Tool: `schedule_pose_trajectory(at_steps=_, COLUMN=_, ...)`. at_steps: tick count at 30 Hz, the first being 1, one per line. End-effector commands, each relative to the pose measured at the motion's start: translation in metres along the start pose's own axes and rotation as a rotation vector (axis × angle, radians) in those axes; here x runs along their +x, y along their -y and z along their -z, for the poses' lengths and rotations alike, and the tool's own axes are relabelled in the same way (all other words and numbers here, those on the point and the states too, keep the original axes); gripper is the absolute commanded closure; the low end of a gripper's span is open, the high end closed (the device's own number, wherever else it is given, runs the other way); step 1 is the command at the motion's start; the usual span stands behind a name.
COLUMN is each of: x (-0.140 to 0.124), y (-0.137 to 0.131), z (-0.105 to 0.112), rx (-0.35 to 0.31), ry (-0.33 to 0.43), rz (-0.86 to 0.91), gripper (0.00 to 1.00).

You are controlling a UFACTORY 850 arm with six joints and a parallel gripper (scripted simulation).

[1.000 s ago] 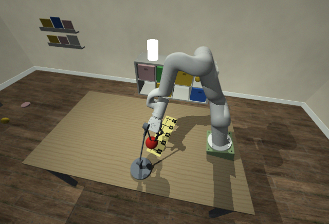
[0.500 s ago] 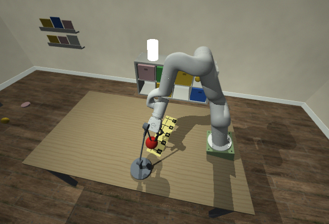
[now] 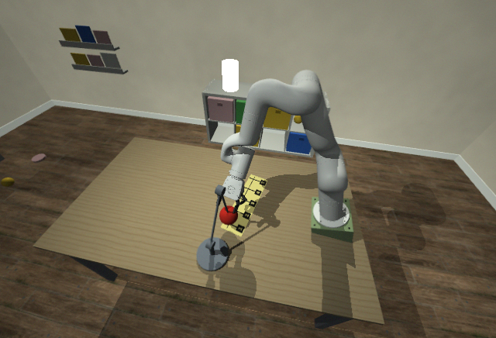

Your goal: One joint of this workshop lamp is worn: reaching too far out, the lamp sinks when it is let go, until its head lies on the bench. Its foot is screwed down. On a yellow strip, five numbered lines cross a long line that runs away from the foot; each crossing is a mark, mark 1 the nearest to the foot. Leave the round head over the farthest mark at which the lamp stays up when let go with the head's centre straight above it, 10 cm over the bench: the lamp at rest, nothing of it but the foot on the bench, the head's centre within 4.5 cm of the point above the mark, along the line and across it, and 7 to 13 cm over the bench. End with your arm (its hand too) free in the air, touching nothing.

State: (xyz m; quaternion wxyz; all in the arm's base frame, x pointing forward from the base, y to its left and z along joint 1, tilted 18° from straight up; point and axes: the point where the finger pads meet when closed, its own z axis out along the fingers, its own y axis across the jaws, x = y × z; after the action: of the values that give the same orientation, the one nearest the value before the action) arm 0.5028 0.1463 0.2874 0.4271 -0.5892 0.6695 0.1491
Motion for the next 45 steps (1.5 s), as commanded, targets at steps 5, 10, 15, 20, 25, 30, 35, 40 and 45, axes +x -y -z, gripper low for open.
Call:
schedule_pose_trajectory(at_steps=5, x=-0.0006, y=0.0007, z=0.0003, rx=0.001, ry=0.001, rz=0.001, gripper=0.0)
schedule_pose_trajectory(at_steps=10, x=-0.0006, y=0.0007, z=0.0003, rx=0.001, ry=0.001, rz=0.001, gripper=0.0)
schedule_pose_trajectory(at_steps=15, x=-0.0006, y=0.0007, z=0.0003, rx=0.001, ry=0.001, rz=0.001, gripper=0.0)
schedule_pose_trajectory(at_steps=20, x=-0.0006, y=0.0007, z=0.0003, rx=0.001, ry=0.001, rz=0.001, gripper=0.0)
schedule_pose_trajectory(at_steps=25, x=-0.0006, y=0.0007, z=0.0003, rx=0.001, ry=0.001, rz=0.001, gripper=0.0)
schedule_pose_trajectory(at_steps=30, x=-0.0006, y=0.0007, z=0.0003, rx=0.001, ry=0.001, rz=0.001, gripper=0.0)
schedule_pose_trajectory(at_steps=35, x=-0.0006, y=0.0007, z=0.0003, rx=0.001, ry=0.001, rz=0.001, gripper=0.0)
schedule_pose_trajectory(at_steps=40, x=-0.0006, y=0.0007, z=0.0003, rx=0.001, ry=0.001, rz=0.001, gripper=0.0)
schedule_pose_trajectory(at_steps=45, x=-0.0006, y=0.0006, z=0.0046, rx=0.001, ry=0.001, rz=0.001, gripper=0.0)
